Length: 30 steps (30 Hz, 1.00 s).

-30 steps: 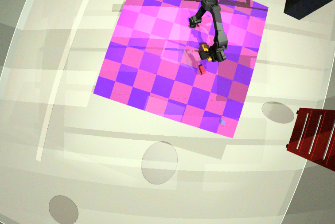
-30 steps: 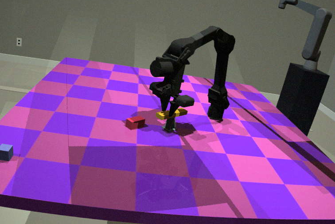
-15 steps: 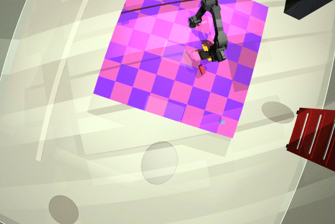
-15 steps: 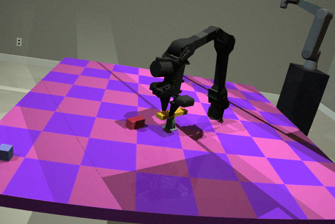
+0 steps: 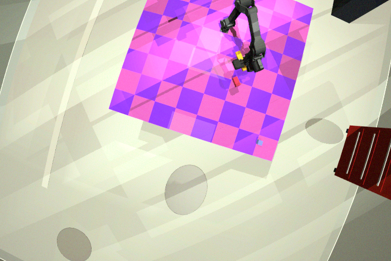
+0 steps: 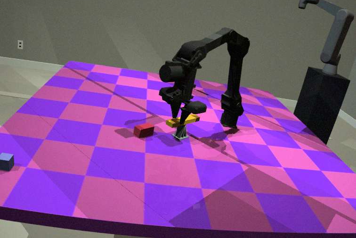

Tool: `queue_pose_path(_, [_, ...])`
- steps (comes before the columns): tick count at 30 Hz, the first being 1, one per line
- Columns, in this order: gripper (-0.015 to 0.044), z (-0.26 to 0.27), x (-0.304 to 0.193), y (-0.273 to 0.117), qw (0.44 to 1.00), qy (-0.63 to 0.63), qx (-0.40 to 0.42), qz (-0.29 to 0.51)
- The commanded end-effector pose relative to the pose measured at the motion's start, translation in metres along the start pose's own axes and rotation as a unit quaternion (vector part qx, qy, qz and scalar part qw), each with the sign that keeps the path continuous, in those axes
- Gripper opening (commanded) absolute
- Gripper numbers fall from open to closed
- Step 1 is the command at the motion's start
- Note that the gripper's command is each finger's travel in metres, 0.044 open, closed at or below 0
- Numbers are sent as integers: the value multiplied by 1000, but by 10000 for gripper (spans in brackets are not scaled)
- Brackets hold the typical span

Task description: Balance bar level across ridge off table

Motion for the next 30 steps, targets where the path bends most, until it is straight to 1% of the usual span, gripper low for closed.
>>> queue_pose_path(1, [0,0,1,1,1000,2,0,2])
queue_pose_path(30, [0,0,1,0,1000,2,0,2])
Point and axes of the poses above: the point midway between the two fingers, 35 mm back from their tips, its own y axis out along the fingers, its own z axis across the jaws, x = y × z, the point moved 6 cm from there along -y, back along the fingers, and after that the axes turned 7 degrees about -y, right-handed, at the moved point
